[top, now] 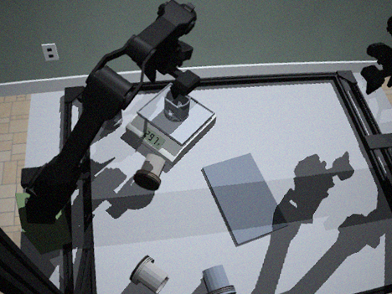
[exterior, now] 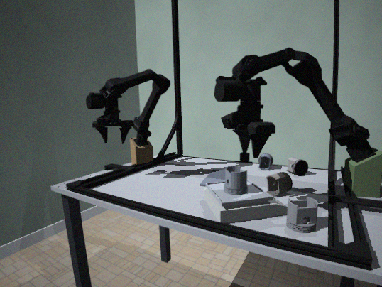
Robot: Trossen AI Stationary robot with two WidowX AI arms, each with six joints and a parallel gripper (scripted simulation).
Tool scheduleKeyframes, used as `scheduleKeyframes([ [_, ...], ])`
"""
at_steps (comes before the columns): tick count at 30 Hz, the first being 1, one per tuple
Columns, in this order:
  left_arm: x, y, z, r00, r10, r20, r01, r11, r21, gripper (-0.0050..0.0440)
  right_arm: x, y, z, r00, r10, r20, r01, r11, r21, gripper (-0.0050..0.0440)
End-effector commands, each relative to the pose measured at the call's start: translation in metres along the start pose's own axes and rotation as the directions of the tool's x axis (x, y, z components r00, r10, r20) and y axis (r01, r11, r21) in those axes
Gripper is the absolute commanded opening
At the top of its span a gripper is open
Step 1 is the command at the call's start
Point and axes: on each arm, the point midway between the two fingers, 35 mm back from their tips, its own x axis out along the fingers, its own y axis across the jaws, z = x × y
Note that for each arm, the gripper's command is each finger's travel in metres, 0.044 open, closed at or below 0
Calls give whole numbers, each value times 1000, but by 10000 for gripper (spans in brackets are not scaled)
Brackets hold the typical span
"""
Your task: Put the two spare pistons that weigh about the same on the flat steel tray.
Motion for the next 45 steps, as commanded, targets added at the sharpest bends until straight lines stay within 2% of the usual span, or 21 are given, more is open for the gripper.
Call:
scheduleKeyframes([
  [1,-1,-2,-19,1000,3,3,-3,1000,4,378,0,1,0,1000,5,1,-5,1000,-4,440],
  [10,-2,-8,-64,1000,3,3,-3,1000,4,378,0,1,0,1000,5,1,-5,1000,-4,440],
  [12,-2,-8,-64,1000,3,3,-3,1000,4,378,0,1,0,1000,5,1,-5,1000,-4,440],
  [27,-2,-17,-138,1000,3,3,-3,1000,4,378,0,1,0,1000,5,1,-5,1000,-4,440],
  [31,-1,-18,-146,1000,3,3,-3,1000,3,378,0,1,0,1000,5,1,-5,1000,-4,440],
  [32,-1,-18,-146,1000,3,2,-3,1000,2,378,0,1,0,1000,5,1,-5,1000,-4,440],
  [37,14,-23,-127,991,6,135,-4,1000,-9,378,0,1,0,1000,5,1,-5,1000,-4,440],
  [44,36,-29,-100,949,11,316,-4,1000,-23,378,0,1,0,1000,5,1,-5,1000,-4,440],
  [45,36,-29,-100,949,11,316,-4,1000,-23,378,0,1,0,1000,5,1,-5,1000,-4,440],
])
